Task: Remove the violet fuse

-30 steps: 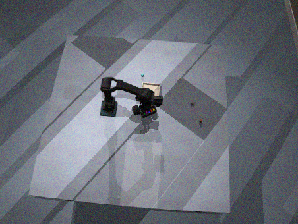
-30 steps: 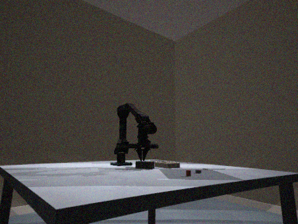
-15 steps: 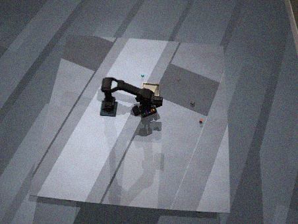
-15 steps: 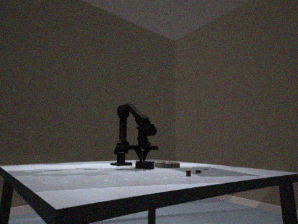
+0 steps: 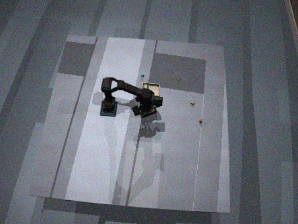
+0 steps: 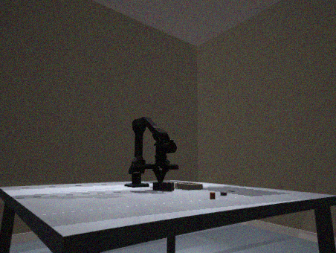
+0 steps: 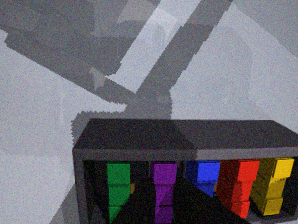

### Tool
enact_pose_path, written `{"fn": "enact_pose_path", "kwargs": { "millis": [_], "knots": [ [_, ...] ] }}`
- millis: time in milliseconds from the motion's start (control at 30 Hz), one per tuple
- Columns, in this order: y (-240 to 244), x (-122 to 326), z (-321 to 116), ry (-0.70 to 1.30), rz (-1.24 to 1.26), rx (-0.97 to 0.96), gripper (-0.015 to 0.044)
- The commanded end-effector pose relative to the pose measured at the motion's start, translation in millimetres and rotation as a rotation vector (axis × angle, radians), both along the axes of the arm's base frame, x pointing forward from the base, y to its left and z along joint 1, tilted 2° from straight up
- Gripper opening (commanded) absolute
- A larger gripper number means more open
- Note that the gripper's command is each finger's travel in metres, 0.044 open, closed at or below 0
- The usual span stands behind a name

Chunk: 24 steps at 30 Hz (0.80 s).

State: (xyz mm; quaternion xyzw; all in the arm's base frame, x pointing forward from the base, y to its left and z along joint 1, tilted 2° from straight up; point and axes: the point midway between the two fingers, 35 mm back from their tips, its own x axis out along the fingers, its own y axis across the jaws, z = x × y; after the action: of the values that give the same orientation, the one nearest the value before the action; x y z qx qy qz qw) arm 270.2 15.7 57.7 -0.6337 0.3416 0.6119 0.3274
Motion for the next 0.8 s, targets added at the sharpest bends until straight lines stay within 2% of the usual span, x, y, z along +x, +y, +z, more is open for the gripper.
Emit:
{"fn": "enact_pose_path", "kwargs": {
  "millis": [0, 767],
  "knots": [
    [0, 0, 1, 0.000, 0.000, 0.000, 0.0000],
    [0, 1, 12, -0.001, 0.001, -0.001, 0.0000]
  ]
}}
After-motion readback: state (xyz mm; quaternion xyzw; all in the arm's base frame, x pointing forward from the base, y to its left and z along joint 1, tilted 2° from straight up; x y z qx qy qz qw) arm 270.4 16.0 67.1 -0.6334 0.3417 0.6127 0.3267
